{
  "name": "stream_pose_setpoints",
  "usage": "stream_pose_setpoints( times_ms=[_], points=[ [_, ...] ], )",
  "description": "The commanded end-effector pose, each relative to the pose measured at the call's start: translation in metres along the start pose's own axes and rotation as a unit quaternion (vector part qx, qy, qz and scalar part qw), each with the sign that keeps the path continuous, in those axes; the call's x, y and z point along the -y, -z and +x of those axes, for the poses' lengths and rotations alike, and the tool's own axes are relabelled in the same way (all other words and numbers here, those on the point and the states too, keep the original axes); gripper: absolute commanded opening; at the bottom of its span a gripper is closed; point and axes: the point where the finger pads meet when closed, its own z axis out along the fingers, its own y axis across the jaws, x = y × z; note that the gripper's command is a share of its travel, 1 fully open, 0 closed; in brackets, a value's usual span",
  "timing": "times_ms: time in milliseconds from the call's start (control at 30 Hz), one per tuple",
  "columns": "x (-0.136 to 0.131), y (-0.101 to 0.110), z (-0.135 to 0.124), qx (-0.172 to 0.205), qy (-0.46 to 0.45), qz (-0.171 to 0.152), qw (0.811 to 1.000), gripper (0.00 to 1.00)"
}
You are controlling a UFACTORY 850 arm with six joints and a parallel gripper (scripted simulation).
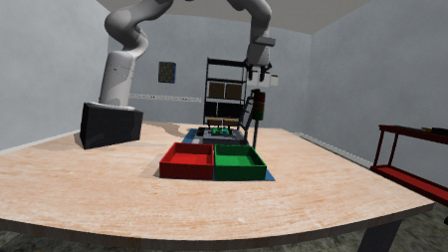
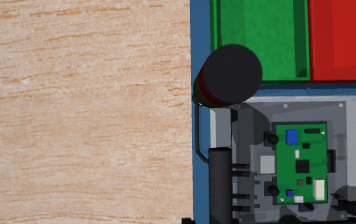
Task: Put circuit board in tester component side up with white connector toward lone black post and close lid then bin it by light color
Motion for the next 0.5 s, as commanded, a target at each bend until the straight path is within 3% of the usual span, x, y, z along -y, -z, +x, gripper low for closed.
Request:
stream_pose_setpoints(
  times_ms=[0,467],
  points=[
    [0.001,-0.003,0.000,0.000,0.000,0.001,1.000,0.52],
    [0.001,-0.016,0.000,0.000,0.000,0.001,1.000,0.52]
  ],
)
